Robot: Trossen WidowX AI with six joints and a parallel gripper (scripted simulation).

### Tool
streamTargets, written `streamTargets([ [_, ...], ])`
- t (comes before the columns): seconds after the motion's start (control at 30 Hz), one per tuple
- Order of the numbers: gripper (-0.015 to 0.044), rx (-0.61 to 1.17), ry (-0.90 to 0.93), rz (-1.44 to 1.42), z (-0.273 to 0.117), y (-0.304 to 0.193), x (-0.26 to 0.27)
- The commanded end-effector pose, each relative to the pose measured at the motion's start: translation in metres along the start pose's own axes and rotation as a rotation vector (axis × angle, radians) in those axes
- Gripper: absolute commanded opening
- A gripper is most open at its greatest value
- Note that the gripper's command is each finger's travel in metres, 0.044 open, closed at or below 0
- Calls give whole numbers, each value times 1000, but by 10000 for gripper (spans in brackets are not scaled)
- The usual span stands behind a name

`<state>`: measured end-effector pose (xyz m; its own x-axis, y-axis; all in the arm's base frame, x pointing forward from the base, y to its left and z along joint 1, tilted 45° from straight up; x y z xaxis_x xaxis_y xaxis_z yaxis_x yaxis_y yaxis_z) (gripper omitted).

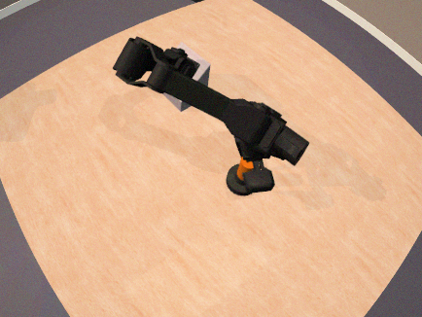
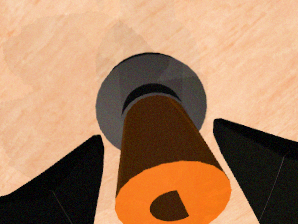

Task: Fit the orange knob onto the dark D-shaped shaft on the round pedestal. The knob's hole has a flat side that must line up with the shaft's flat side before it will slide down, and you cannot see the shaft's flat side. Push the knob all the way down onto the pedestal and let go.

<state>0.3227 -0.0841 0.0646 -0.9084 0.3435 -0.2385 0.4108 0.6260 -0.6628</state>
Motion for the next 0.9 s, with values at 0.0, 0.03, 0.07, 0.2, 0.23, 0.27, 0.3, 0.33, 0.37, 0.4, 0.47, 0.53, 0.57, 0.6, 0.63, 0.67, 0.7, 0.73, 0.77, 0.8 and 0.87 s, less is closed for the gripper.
streamTargets([
  [0.0, 420, 0, 0, 0, 0, 0, 0],
  [0.03, 440, 0, 0, 0, 0, 0, 0],
  [0.07, 440, 0, 0, 0, 0, 0, 0],
  [0.2, 440, 0, 0, 0, 0, 0, 0],
  [0.23, 440, 0, 0, 0, 0, 0, 0],
  [0.27, 440, 0, 0, 0, 0, 0, 0],
  [0.3, 440, -1, 0, 0, -3, 0, -1],
  [0.33, 440, -2, 0, 0, -10, 1, -1],
  [0.37, 440, -4, 0, 0, -23, 2, -3],
  [0.4, 440, -6, 1, 0, -39, 3, -3],
  [0.47, 440, -6, 2, -1, -71, 3, -3],
  [0.53, 440, -3, 2, -1, -92, 1, 0],
  [0.57, 440, -3, 2, -1, -95, 1, 0],
  [0.6, 440, -3, 2, -1, -95, 1, 0],
  [0.63, 440, -3, 2, -1, -95, 2, -1],
  [0.67, 440, -3, 2, -1, -95, 3, -1],
  [0.7, 440, -3, 2, -1, -95, 3, -1],
  [0.73, 440, -3, 2, -1, -95, 3, -1],
  [0.77, 440, -3, 2, -1, -95, 3, -1],
  [0.8, 440, -3, 2, -1, -95, 3, -1],
  [0.87, 440, -3, 2, -1, -95, 3, -1],
])
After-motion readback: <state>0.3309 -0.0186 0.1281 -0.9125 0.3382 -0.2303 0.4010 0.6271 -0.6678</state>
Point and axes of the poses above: the point midway between the two fingers, 35 mm back from their tips, its own z axis out along the fingers, its own x axis across the jaws, y = z × x, the point moved 3 cm from there along -z, back along the fingers, and after that the axes turned 14 degrees about -z, right-handed, at the moved point
